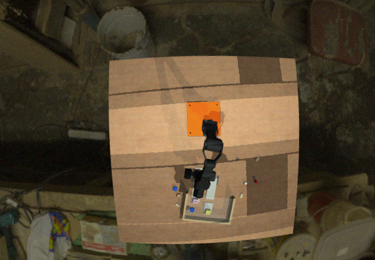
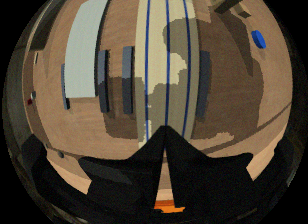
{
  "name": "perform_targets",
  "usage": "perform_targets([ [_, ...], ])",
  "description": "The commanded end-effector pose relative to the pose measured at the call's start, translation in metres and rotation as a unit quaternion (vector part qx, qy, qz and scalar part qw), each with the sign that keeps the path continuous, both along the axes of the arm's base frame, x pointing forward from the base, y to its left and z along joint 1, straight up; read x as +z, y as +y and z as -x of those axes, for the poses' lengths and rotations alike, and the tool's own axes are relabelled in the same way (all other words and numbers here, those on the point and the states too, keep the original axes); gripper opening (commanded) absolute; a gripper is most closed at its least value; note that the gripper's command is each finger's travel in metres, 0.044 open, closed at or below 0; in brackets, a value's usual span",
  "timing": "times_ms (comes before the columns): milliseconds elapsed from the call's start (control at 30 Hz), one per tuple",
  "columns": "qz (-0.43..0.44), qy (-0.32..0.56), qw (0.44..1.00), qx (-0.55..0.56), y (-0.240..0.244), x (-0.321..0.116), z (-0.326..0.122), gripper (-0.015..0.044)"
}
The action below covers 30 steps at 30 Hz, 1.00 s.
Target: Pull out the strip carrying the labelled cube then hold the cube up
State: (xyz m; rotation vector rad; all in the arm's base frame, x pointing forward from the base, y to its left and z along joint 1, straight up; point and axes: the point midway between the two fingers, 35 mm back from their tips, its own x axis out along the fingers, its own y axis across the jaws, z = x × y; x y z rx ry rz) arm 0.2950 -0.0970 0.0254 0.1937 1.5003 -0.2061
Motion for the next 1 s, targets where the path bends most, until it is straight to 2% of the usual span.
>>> perform_targets([
  [0,-0.003,0.015,1.0,0.001,0.004,-0.007,0.015,0.0],
  [967,-0.003,0.017,1.0,0.001,0.015,-0.008,0.055,0.0],
])
